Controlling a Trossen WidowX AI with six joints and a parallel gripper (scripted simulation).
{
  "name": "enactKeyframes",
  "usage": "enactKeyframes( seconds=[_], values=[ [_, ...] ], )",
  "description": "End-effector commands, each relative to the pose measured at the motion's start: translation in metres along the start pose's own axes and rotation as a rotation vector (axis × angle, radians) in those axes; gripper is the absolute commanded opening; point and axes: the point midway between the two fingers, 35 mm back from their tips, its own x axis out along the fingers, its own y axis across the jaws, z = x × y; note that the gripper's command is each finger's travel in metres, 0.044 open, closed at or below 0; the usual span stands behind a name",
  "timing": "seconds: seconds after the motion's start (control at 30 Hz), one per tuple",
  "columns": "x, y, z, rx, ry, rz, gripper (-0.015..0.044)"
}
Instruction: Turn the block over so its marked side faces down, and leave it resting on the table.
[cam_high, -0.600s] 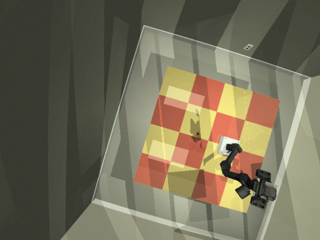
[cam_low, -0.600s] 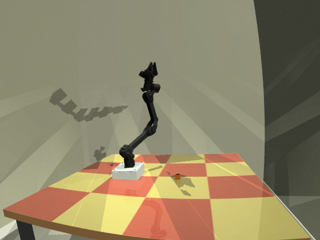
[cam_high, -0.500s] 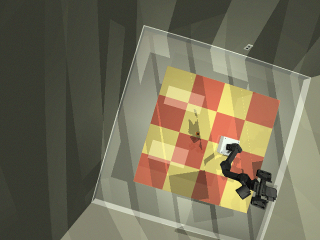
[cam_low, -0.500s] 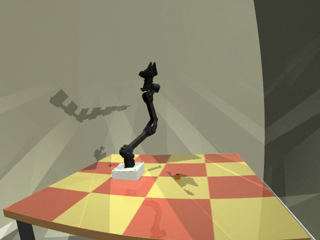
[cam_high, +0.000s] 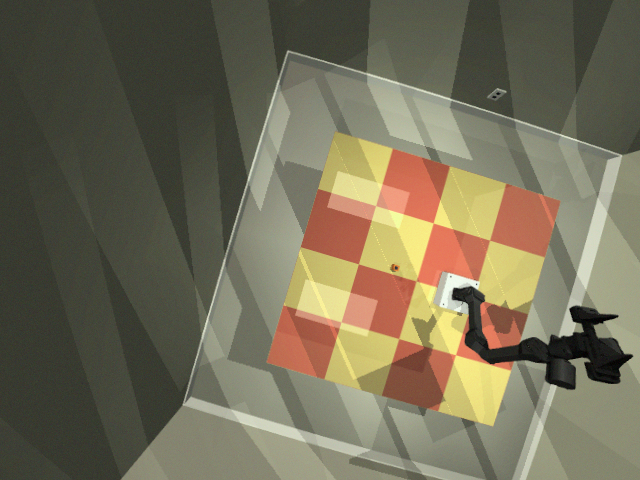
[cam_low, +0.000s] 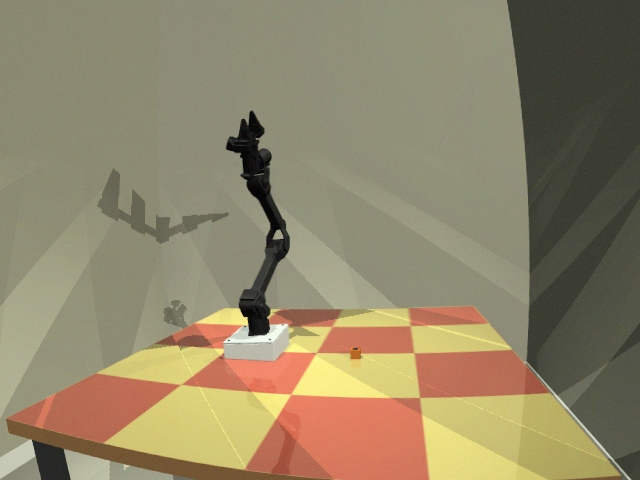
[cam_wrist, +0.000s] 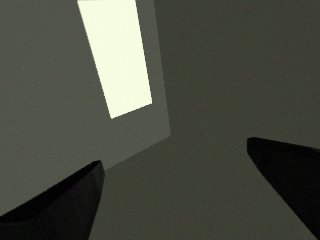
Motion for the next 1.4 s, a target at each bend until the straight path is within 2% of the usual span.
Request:
enactKeyframes(
  seconds=[0.0, 0.3, 0.63, 0.83, 1.07, 1.37],
  values=[
    [0.012, -0.049, 0.017, 0.028, 0.004, -0.102, 0.044],
    [0.031, -0.181, 0.007, 0.069, 0.111, -0.397, 0.044],
    [0.015, -0.306, -0.077, 0.048, 0.4, -0.687, 0.044],
    [-0.012, -0.35, -0.145, 0.008, 0.622, -0.782, 0.044],
    [-0.047, -0.373, -0.209, -0.048, 0.845, -0.828, 0.044],
    [-0.155, -0.403, -0.32, -0.234, 1.378, -0.875, 0.044]
  ],
)
